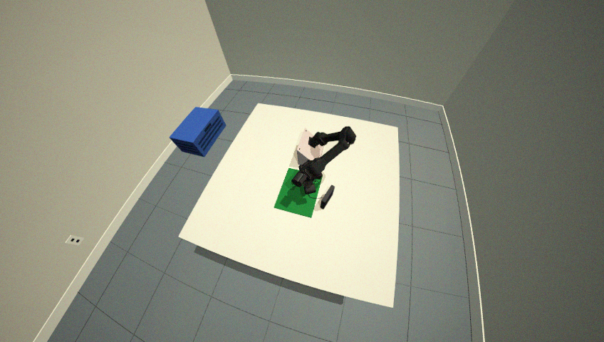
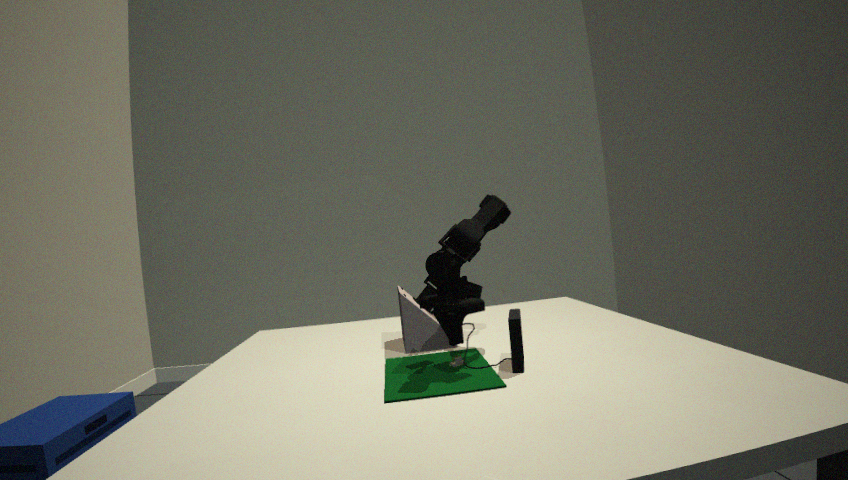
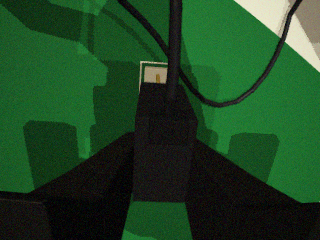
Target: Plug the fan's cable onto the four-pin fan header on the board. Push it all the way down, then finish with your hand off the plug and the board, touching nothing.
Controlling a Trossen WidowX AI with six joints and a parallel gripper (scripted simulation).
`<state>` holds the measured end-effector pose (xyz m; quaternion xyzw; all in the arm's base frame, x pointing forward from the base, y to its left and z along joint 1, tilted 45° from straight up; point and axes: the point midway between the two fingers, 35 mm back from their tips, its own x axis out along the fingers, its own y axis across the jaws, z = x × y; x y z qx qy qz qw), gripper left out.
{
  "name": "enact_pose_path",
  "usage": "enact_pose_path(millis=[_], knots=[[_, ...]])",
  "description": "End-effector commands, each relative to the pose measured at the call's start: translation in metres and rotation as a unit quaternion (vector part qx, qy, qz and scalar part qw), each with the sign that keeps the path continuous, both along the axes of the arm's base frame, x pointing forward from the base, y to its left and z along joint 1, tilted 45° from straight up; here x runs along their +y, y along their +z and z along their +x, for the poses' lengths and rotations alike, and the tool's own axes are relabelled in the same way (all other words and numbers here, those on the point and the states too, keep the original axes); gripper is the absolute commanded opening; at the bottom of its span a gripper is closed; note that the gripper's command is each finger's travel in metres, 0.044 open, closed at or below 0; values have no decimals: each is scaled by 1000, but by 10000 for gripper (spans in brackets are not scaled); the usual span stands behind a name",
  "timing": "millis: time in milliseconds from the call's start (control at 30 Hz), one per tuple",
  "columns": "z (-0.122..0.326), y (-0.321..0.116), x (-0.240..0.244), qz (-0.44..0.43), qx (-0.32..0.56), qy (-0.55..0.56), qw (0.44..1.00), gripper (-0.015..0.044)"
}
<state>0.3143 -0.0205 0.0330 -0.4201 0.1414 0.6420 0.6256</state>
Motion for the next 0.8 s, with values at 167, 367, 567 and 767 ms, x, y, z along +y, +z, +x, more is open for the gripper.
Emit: enact_pose_path(millis=[167,367,567,767], knots=[[1,-1,-1,2,-1,3,1000,0],[1,-1,-1,2,0,2,1000,0],[4,-17,13,2,0,2,1000,0],[4,-17,13,2,0,2,1000,0]])
